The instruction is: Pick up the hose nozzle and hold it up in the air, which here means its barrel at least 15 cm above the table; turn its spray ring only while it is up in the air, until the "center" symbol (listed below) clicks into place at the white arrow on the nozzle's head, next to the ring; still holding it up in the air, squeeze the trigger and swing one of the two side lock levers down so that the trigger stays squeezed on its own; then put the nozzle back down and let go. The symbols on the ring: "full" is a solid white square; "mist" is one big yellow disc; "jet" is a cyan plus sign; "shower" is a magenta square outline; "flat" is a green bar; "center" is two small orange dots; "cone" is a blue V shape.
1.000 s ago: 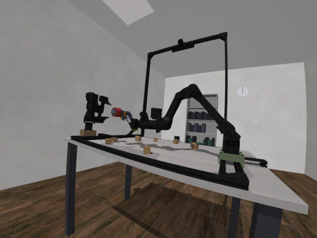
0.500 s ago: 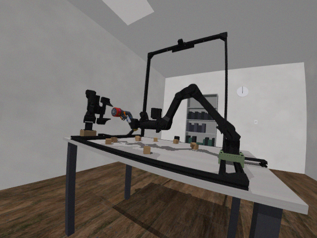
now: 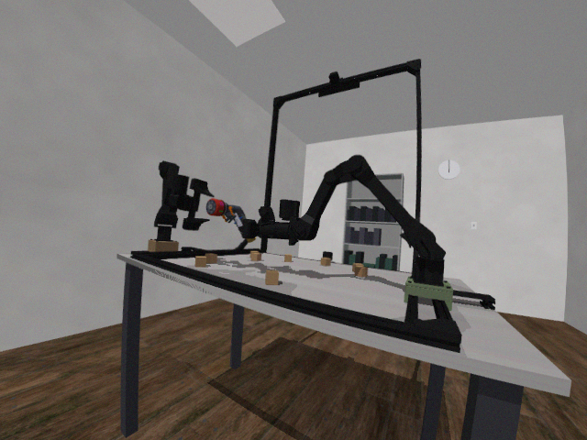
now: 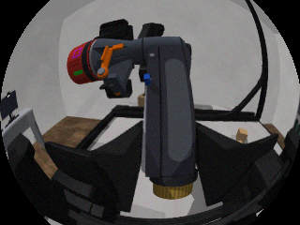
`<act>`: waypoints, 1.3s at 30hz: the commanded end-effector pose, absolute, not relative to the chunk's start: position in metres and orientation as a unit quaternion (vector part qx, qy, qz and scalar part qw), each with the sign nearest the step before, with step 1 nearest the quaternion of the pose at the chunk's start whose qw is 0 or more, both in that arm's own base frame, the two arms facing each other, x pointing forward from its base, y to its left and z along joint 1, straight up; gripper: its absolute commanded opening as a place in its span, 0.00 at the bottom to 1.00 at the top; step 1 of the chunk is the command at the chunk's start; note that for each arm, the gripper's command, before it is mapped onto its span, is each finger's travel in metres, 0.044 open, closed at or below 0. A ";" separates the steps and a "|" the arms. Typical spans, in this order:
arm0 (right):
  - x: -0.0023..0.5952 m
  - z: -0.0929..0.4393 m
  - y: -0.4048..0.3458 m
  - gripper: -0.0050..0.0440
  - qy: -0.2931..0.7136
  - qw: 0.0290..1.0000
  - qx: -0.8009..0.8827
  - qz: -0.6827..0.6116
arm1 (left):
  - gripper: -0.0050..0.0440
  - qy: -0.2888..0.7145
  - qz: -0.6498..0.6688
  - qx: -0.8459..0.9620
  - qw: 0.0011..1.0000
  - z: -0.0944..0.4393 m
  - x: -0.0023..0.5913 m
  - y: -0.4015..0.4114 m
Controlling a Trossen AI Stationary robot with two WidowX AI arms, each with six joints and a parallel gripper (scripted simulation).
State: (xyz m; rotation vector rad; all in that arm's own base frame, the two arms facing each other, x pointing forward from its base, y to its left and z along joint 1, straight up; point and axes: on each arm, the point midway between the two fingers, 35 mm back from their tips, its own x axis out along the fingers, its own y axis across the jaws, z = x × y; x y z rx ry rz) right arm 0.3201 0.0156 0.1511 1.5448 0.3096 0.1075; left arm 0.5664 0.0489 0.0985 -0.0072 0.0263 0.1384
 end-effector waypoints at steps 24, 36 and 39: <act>0.360 0.156 0.024 0.92 0.134 0.704 0.696 0.051 | 0.10 0.000 0.070 0.000 0.998 0.108 0.568 0.049; 0.375 0.154 0.029 0.92 0.134 0.704 0.696 0.051 | 0.10 0.000 0.070 0.000 0.998 0.108 0.568 0.049; 0.376 0.154 0.029 0.92 0.134 0.704 0.696 0.051 | 0.10 0.000 0.070 0.000 0.998 0.108 0.568 0.049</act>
